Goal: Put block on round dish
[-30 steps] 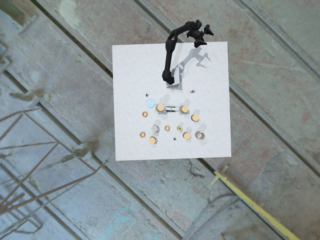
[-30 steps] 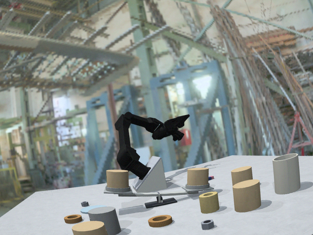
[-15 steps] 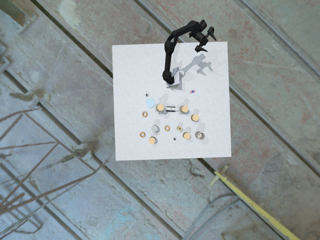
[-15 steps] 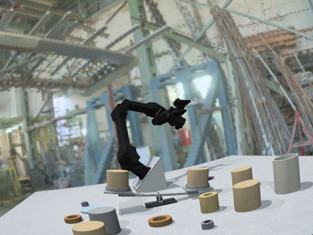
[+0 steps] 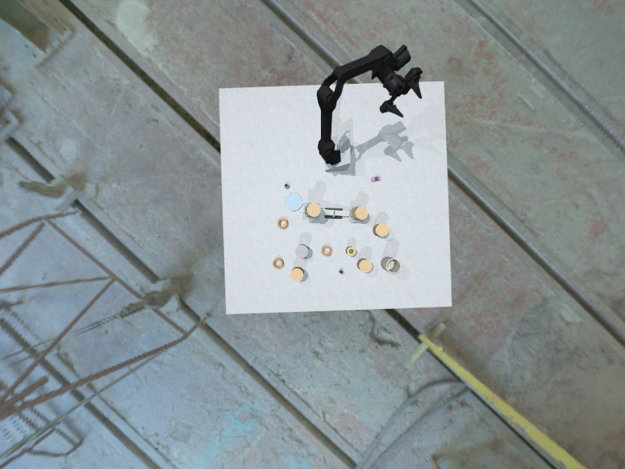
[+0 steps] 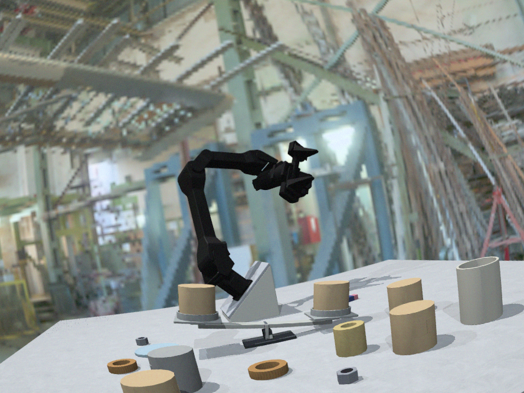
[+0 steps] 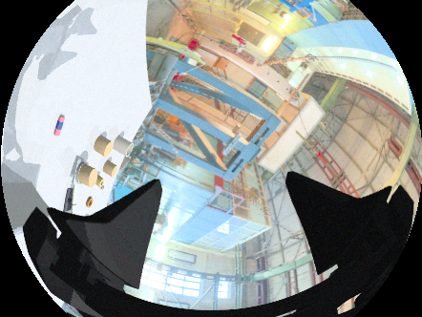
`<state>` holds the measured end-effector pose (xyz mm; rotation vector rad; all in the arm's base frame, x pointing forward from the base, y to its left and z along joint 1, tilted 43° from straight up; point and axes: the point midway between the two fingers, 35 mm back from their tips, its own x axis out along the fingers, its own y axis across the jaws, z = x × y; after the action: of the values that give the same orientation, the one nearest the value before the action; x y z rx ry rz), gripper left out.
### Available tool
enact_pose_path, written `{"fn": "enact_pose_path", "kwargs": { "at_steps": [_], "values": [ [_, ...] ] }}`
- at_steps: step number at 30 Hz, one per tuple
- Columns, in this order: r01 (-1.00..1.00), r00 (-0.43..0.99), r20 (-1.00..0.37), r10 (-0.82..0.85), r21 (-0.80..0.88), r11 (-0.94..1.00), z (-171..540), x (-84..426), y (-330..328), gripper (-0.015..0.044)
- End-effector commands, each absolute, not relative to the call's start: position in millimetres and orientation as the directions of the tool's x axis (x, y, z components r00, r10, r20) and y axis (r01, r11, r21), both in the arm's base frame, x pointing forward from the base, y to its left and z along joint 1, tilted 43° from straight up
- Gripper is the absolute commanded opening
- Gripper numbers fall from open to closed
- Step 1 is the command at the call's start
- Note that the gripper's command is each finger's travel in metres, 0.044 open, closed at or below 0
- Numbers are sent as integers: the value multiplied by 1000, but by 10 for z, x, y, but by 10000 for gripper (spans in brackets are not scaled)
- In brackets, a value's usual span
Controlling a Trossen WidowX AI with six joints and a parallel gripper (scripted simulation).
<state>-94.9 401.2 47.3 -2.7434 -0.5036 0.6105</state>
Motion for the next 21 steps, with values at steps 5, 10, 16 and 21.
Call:
{"fn": "enact_pose_path", "kwargs": {
  "at_steps": [5,10,16,21],
  "values": [
    [85,881,-370,295,-490,-868,621,-502,3921,440],
    [-38,896,-380,230,-582,-812,720,-215,3835,440],
    [-173,908,-391,152,-679,-714,832,115,3698,440],
    [-270,913,-400,86,-747,-607,918,374,3558,440]
  ]
}}
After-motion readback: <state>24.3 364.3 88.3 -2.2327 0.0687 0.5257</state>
